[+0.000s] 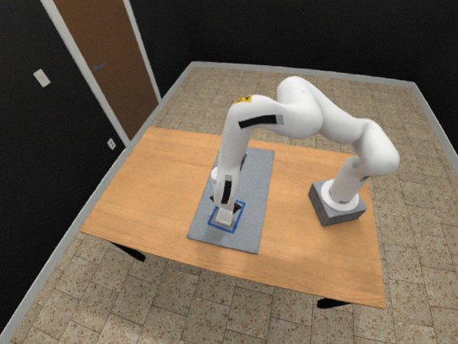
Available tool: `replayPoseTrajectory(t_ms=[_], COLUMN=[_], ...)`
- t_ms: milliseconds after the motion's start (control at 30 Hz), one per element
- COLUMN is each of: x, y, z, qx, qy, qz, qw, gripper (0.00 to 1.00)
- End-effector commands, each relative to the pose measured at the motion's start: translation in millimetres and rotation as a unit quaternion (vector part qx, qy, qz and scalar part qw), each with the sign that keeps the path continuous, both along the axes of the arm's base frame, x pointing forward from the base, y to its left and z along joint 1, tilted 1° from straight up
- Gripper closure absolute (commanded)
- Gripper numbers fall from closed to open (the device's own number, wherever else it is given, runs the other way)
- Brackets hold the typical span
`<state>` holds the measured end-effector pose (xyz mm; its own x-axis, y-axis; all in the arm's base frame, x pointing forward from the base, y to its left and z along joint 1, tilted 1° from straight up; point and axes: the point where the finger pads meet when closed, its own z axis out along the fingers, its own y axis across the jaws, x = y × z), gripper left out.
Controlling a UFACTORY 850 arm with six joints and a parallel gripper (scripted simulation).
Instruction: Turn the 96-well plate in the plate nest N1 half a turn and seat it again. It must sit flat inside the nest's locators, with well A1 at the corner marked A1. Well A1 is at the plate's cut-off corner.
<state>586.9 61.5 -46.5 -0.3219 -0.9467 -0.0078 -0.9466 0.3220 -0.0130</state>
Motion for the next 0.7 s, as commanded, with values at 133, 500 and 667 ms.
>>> replayPoseTrajectory(t_ms=[133,500,667], x=[1,1,1], y=[0,0,0], z=[-11,-15,-16], qx=[0.000,0.000,0.000], qy=[-0.001,-0.001,-0.001], qz=[0.000,0.000,0.000], qw=[1.000,1.000,1.000], gripper=[0.00,0.00,0.00])
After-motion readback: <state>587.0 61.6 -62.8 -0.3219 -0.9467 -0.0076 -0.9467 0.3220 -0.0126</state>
